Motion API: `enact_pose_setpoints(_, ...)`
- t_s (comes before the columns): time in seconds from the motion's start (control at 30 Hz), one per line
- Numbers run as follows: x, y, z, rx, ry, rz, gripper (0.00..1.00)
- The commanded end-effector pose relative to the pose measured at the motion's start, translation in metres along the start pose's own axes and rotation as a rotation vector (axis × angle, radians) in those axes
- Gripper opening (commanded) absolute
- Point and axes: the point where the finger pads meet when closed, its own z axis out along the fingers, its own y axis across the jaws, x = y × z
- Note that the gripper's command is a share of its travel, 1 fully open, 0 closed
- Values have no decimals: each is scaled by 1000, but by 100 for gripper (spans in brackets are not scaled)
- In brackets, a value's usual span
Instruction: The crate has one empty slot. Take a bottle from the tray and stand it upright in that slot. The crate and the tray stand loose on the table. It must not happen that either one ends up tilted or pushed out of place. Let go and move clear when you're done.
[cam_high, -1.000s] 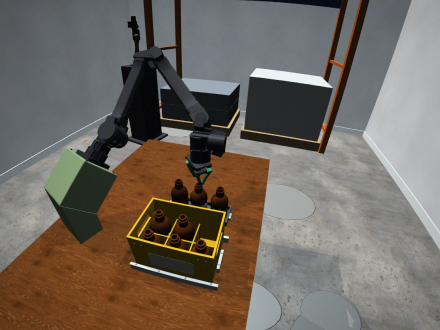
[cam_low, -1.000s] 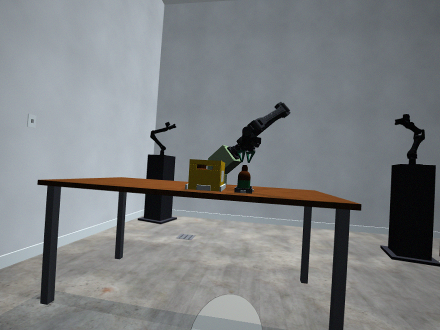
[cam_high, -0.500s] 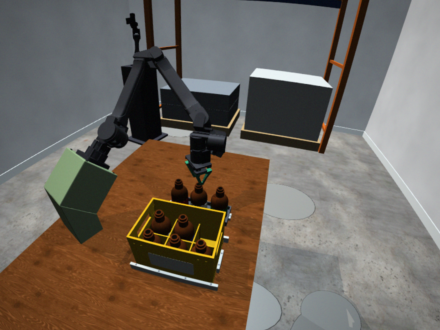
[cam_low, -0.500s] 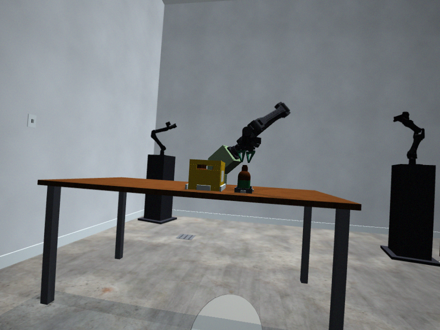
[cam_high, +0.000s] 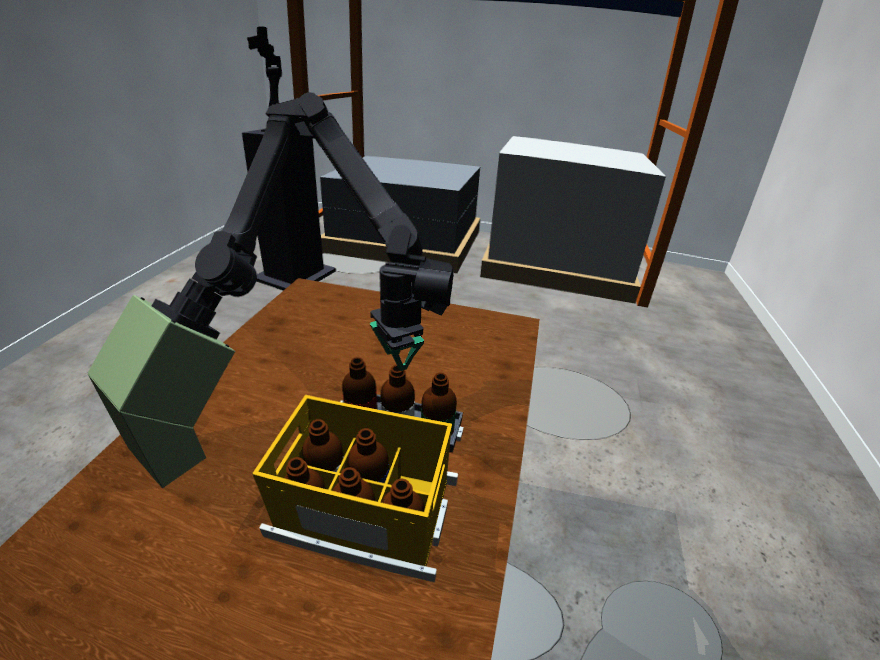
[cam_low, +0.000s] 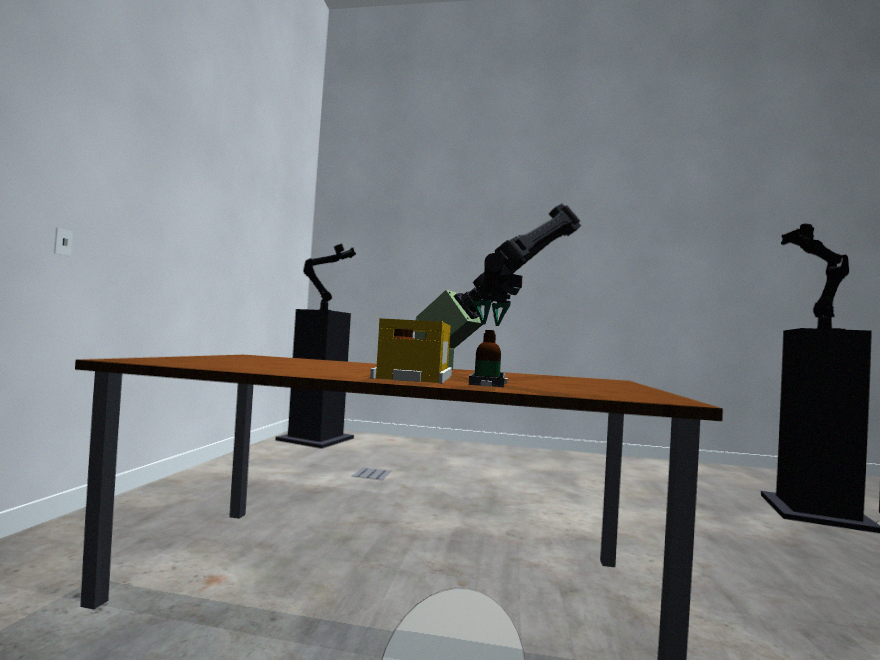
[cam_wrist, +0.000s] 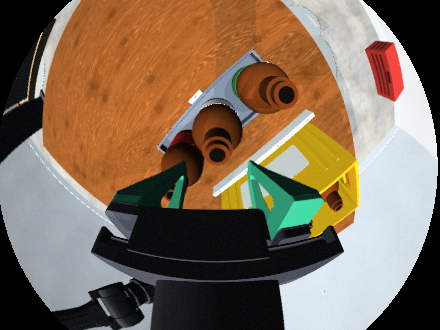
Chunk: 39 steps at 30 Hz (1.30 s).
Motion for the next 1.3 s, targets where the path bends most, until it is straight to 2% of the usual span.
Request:
enact_pose_setpoints(0.0, -16, -6, -3, 12, -14, -18, 61)
enact_pose_setpoints(0.93, -16, -6, -3, 12, -14, -18, 61)
enact_pose_setpoints(1.27, -13, -3, 3, 5, -9, -18, 61)
